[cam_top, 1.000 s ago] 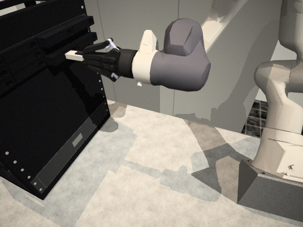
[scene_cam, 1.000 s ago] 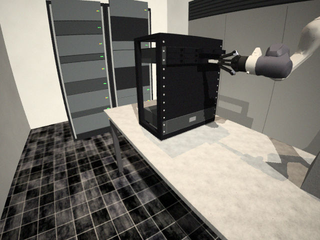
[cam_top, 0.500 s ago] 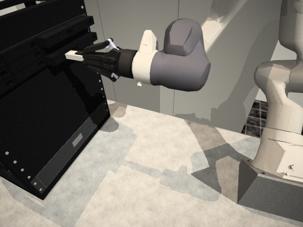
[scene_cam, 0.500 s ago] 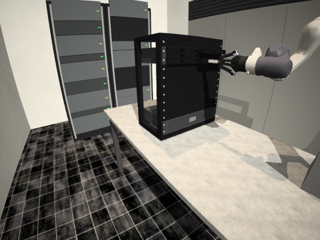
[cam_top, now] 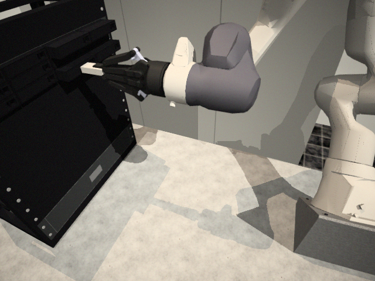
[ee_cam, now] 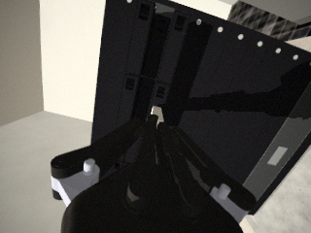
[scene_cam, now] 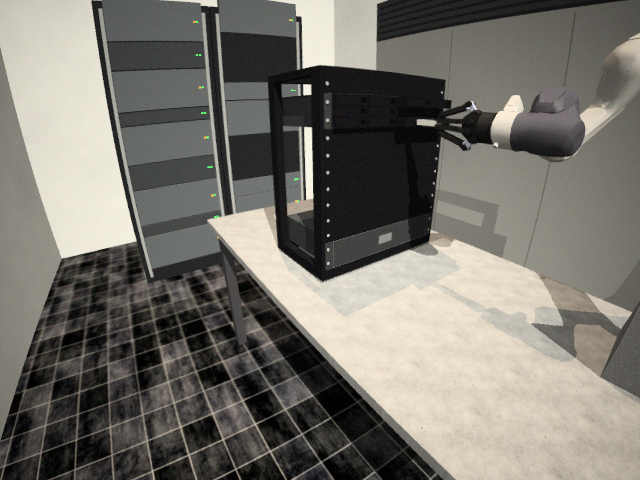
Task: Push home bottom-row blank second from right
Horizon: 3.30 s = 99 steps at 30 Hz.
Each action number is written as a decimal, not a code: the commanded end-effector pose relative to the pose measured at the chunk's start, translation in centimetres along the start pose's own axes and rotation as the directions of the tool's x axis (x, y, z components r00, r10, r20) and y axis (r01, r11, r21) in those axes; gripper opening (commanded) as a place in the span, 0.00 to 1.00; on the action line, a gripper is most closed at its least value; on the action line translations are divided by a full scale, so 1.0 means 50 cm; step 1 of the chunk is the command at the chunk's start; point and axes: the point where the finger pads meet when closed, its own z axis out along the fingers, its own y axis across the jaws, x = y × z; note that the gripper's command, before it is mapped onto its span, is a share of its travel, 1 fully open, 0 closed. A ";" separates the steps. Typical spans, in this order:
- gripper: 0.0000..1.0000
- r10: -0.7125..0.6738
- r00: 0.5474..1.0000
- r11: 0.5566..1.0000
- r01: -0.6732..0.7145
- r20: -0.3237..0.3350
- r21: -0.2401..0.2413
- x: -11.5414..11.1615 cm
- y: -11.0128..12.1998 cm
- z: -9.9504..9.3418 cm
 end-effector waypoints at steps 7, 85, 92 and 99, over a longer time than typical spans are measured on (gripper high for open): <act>0.00 0.004 1.000 1.000 -0.004 0.001 -0.001 0.001 0.003 0.002; 0.00 0.004 1.000 1.000 -0.004 0.001 -0.001 0.002 0.006 0.042; 0.00 0.004 1.000 1.000 -0.004 0.001 -0.001 0.002 0.006 0.045; 0.00 0.004 1.000 1.000 -0.004 0.001 -0.001 0.001 0.006 0.060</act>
